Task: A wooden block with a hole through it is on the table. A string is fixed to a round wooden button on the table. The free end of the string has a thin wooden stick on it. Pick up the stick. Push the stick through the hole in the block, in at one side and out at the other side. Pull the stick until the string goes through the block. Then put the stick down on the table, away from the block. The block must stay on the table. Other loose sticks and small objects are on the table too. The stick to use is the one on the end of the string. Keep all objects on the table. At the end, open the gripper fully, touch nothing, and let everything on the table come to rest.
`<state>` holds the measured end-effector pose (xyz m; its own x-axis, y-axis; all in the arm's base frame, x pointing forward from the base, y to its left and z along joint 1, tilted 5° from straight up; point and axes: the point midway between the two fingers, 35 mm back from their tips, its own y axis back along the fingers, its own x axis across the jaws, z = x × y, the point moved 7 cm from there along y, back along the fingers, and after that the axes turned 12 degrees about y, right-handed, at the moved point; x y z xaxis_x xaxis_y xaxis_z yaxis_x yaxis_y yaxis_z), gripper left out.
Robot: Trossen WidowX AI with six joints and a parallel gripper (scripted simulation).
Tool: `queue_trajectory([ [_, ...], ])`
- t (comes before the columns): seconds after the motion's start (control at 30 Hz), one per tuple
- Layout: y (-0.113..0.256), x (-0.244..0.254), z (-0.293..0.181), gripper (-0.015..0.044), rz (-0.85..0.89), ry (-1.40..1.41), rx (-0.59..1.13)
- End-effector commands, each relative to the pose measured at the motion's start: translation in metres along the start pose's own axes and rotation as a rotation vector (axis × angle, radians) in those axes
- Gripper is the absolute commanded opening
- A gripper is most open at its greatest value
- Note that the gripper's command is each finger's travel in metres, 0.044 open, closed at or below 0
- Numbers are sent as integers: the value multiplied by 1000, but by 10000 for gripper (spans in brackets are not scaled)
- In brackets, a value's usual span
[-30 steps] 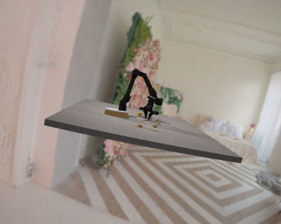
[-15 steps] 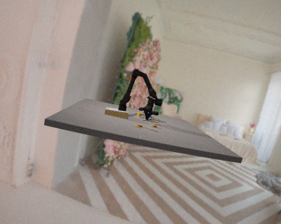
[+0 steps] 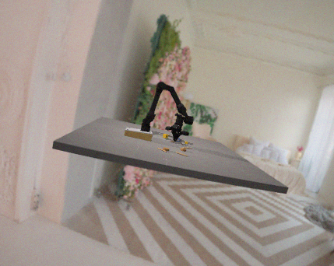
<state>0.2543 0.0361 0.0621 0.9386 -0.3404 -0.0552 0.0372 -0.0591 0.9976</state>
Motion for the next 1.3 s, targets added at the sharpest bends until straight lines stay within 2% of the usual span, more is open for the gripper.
queue_trajectory([
  [0.0,5,1,0,0,2,2,1],
  [1.27,47,0,-3,0,-4,-2,-7],
])
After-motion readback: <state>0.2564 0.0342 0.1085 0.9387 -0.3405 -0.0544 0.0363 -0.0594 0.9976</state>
